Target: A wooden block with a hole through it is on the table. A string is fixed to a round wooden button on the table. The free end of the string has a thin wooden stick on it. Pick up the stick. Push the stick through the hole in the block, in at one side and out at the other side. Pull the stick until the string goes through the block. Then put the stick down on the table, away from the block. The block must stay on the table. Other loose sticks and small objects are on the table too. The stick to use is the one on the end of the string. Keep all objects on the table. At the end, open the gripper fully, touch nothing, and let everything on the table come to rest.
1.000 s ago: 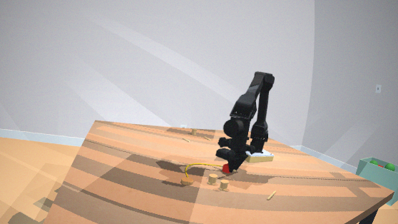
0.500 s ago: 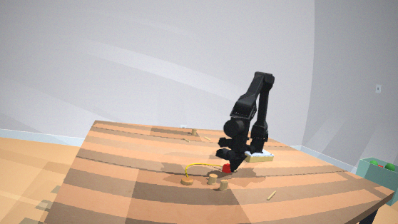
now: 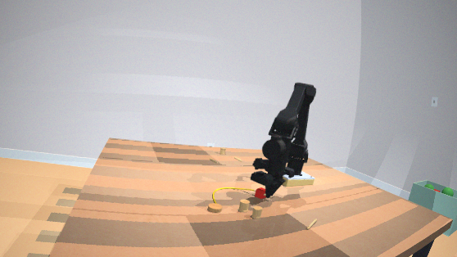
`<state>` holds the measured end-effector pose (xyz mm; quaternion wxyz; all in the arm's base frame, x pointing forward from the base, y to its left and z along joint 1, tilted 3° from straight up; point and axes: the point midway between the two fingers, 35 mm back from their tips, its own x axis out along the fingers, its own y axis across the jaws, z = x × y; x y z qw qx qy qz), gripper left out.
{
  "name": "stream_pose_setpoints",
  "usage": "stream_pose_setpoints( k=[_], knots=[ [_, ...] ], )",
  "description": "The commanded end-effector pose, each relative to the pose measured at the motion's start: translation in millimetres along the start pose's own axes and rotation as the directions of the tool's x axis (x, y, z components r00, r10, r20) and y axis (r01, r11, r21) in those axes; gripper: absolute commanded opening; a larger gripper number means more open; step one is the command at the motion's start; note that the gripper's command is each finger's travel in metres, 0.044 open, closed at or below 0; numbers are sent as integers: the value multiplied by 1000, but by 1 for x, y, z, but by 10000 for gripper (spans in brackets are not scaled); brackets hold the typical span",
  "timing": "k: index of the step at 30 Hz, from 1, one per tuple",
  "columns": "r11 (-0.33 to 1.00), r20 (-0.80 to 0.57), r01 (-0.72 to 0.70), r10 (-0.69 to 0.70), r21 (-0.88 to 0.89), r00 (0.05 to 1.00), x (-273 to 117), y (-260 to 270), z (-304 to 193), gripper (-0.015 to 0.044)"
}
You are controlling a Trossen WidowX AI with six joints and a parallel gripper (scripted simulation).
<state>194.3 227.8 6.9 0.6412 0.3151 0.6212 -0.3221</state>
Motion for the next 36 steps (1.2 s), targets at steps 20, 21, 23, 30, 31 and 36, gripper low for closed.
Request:
stream_pose_setpoints(
  k=[20, 21, 23, 30, 31, 36],
  knots=[
    [1000, 2, -6, 6, 2, 1000, -1, -2, -30, 0],
    [1000, 2, -6, 6, 2, 1000, -2, -2, -31, 0],
    [1000, 1, -7, 7, 2, 1000, -2, -2, -34, 0],
    [1000, -2, -11, 11, -5, 1000, -2, -1, -44, 0],
    [1000, -1, -12, 12, -7, 1000, -2, -1, -46, 0],
    [1000, -4, -16, 16, -23, 1000, -3, -1, -54, 0]
  ],
)
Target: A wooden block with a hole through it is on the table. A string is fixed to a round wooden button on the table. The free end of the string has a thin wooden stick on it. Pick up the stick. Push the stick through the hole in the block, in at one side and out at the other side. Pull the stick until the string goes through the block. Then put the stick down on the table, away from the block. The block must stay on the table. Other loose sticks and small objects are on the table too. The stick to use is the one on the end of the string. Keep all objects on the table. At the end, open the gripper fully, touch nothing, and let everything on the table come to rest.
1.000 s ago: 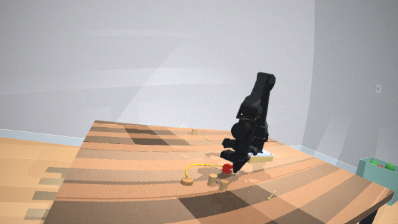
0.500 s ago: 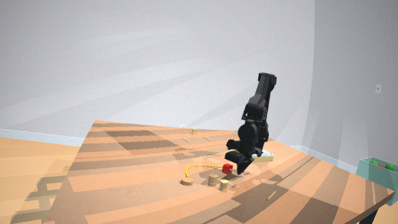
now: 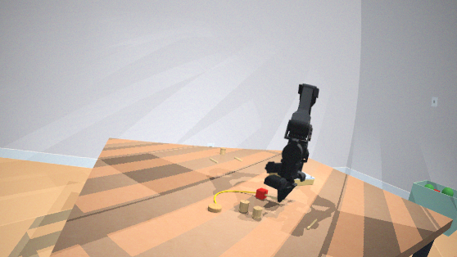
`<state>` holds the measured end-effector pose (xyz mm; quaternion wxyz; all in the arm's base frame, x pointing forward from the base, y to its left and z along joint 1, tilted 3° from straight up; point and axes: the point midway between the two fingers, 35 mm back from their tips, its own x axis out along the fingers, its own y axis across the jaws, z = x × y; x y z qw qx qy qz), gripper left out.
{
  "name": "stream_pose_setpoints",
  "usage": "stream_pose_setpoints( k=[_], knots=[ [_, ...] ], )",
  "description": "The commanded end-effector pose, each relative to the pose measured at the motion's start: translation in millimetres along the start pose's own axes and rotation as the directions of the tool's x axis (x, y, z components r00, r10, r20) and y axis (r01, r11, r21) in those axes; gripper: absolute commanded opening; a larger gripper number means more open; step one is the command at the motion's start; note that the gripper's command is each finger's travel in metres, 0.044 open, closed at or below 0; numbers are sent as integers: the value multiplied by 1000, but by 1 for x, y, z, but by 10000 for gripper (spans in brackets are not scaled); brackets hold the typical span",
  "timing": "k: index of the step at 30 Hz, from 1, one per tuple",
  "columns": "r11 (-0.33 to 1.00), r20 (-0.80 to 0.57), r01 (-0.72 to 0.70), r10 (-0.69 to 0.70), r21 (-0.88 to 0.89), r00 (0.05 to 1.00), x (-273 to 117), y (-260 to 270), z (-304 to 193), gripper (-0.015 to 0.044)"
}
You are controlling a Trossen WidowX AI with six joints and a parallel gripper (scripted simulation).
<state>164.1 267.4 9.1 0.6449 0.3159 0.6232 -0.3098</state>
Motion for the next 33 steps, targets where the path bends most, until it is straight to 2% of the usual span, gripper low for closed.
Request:
stream_pose_setpoints(
  k=[1, 33],
  knots=[
    [1000, 2, 1, -1, -8, 1000, 1, 0, -6, 0],
    [998, -2, 4, -4, -70, 1000, 1, -4, -52, 0]
  ],
)
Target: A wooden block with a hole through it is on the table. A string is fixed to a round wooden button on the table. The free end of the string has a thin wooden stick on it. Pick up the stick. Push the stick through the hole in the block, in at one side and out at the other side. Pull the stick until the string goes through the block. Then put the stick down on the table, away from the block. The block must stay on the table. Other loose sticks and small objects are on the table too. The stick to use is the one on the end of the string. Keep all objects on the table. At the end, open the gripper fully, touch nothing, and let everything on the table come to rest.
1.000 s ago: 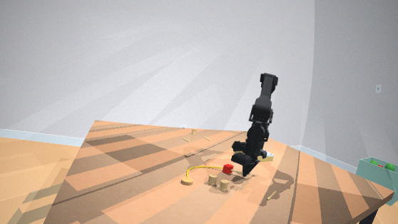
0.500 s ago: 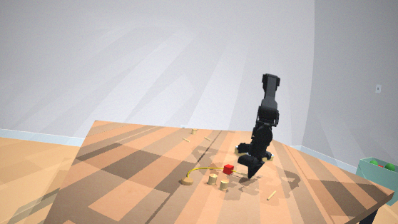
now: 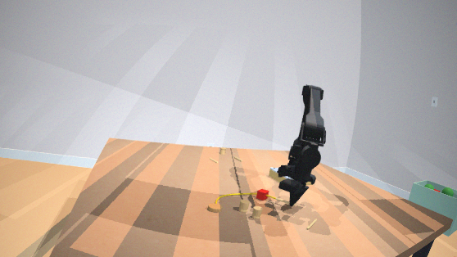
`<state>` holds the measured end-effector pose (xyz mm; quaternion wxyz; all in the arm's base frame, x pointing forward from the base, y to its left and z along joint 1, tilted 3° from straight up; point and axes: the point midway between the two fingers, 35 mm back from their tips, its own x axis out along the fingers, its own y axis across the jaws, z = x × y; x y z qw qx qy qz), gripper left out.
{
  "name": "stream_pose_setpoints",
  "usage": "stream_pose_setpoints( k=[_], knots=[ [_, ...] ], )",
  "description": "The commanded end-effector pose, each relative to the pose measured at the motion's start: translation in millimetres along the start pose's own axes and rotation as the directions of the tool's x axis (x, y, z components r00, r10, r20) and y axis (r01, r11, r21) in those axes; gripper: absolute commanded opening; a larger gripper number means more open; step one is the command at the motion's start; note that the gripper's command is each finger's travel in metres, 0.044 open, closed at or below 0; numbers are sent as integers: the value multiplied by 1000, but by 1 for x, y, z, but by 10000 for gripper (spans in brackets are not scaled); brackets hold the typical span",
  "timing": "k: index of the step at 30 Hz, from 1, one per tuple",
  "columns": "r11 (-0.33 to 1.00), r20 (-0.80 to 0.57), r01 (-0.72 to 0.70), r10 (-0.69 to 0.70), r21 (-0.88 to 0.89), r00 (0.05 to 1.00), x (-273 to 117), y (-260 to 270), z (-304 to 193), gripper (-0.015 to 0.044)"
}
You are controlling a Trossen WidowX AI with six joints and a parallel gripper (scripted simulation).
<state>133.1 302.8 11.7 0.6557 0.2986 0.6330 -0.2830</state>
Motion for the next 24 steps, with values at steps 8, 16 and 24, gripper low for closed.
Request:
stream_pose_setpoints(
  k=[8, 16, 24],
  knots=[
    [999, 3, 37, -37, -4, 999, 11, -1, -13, 0],
    [999, 6, 31, -31, -6, 999, 9, 0, -11, 105],
    [1000, 7, 25, -25, -6, 1000, -61, 5, -7, 210]
  ],
)
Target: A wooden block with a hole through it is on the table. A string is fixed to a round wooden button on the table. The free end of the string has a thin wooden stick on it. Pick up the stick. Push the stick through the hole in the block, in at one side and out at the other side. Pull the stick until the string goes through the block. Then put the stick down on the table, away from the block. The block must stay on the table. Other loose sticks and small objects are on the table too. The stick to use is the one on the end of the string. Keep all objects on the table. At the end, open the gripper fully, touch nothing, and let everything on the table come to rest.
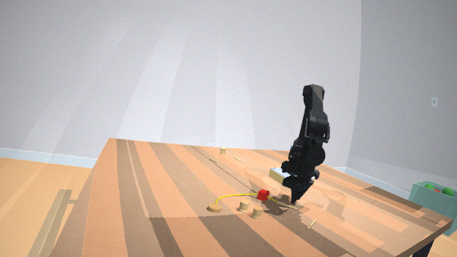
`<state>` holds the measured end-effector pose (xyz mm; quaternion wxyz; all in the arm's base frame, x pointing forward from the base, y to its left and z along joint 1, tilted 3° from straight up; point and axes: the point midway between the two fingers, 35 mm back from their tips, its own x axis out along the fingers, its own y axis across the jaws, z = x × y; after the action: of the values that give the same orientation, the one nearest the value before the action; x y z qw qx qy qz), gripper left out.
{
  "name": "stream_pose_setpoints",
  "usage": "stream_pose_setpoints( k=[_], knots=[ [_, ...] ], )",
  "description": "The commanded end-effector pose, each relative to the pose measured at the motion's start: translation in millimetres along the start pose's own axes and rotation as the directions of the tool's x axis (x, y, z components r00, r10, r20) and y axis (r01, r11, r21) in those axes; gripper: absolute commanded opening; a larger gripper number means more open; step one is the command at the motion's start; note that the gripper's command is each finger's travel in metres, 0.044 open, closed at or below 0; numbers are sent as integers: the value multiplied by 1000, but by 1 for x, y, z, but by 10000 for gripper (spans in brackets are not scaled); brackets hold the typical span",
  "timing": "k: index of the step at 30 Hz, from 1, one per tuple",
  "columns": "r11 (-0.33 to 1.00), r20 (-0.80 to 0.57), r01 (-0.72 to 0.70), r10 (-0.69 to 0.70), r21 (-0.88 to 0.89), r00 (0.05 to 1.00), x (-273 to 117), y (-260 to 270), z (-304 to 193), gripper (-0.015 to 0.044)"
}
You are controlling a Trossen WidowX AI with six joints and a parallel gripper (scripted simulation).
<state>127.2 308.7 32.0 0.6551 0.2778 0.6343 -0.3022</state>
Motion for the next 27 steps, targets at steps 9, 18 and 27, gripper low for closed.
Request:
stream_pose_setpoints(
  k=[9, 18, 27],
  knots=[
    [999, -26, -51, 51, 3, 998, -54, 5, 1, 236],
    [999, -23, -46, 47, 2, 999, -74, 4, 3, 440],
    [998, -29, -59, 59, 5, 998, -75, 6, 2, 440]
  ],
)
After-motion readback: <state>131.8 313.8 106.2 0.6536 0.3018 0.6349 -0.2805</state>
